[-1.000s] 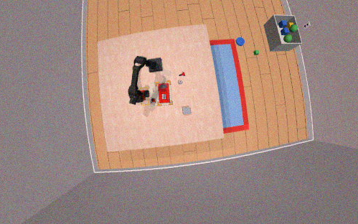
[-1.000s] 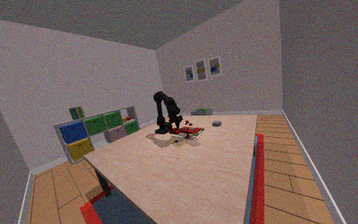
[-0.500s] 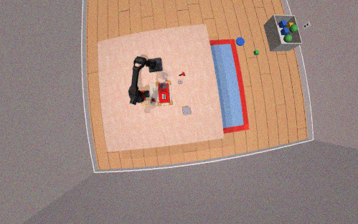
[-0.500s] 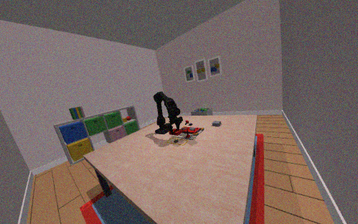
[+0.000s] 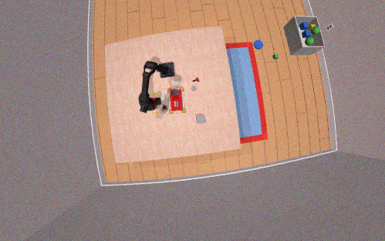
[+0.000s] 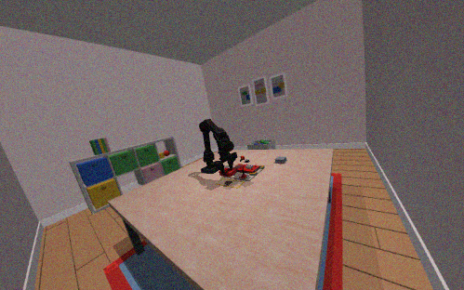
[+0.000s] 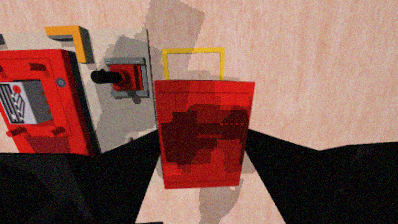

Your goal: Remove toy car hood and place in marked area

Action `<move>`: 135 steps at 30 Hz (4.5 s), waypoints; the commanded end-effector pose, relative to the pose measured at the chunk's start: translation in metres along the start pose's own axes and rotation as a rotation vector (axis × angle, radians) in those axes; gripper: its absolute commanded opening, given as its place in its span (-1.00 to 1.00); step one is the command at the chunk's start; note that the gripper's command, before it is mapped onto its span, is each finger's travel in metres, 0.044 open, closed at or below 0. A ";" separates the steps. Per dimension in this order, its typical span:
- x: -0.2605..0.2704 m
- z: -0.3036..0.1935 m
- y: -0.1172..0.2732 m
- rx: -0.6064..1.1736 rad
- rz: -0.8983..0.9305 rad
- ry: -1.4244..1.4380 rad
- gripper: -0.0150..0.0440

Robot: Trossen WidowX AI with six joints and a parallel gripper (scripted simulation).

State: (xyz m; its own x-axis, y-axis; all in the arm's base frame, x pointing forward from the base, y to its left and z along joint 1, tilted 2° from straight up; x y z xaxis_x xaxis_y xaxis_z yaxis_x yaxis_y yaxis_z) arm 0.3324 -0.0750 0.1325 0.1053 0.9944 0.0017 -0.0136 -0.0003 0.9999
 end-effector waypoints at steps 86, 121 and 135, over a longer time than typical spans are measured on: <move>0.000 -0.006 -0.048 0.010 0.000 0.005 -0.49; 0.000 -0.006 -0.066 0.010 0.000 0.005 -0.49; 0.000 -0.005 -0.065 0.005 0.001 0.000 0.04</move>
State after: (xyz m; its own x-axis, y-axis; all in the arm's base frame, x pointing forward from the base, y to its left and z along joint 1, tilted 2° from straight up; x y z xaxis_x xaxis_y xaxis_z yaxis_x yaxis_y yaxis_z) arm 0.3287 -0.0742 0.0676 0.1052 0.9944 0.0024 -0.0085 -0.0015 1.0000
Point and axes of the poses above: the point midway between the two fingers, 35 mm back from their tips, its own y axis back along the fingers, its own x axis across the jaws, z = x × y, the point moved 6 cm from there along y, back along the fingers, and after that the axes turned 14 degrees about -y, right-handed, at the moved point
